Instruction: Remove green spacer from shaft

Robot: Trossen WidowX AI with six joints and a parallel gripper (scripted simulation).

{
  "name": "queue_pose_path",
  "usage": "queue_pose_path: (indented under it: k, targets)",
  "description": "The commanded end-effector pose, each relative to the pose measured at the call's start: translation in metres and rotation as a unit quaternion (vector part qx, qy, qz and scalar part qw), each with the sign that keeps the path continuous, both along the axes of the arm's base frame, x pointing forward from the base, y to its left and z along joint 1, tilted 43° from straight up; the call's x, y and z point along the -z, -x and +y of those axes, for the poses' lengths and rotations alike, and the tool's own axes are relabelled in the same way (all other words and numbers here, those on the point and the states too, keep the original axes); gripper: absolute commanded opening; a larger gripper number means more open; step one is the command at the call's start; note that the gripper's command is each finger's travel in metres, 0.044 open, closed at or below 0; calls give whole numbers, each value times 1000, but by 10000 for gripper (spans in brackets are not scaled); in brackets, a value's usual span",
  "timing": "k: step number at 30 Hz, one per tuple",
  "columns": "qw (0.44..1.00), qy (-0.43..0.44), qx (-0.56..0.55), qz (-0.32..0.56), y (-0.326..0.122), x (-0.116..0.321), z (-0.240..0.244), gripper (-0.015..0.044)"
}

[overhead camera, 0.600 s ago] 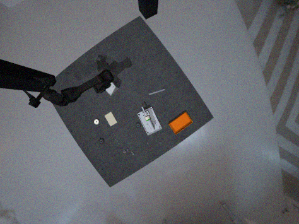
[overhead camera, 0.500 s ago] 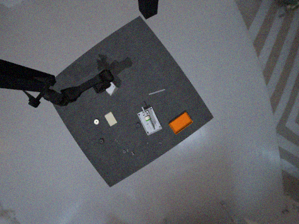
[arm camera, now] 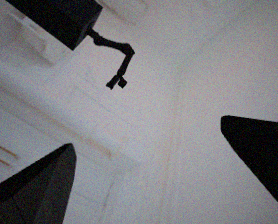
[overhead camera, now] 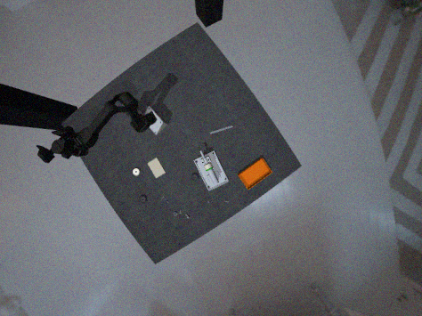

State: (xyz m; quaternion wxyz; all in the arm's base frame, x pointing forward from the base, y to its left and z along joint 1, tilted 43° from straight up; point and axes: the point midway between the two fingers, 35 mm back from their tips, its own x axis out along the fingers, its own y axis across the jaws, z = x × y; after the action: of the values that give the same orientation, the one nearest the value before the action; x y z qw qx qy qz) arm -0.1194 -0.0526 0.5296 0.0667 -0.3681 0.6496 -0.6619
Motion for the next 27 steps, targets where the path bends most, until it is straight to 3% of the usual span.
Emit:
queue_pose_path:
  k: [1,15,22,27]
  targets:
    - [997,-17,-80,-15,-27,9,-57,440]
    - [945,-27,-309,-105,-145,45,-158,440]
    - [892,-42,-424,-151,-226,69,-178,440]
    - [837,-75,-502,-205,-304,109,-178,440]
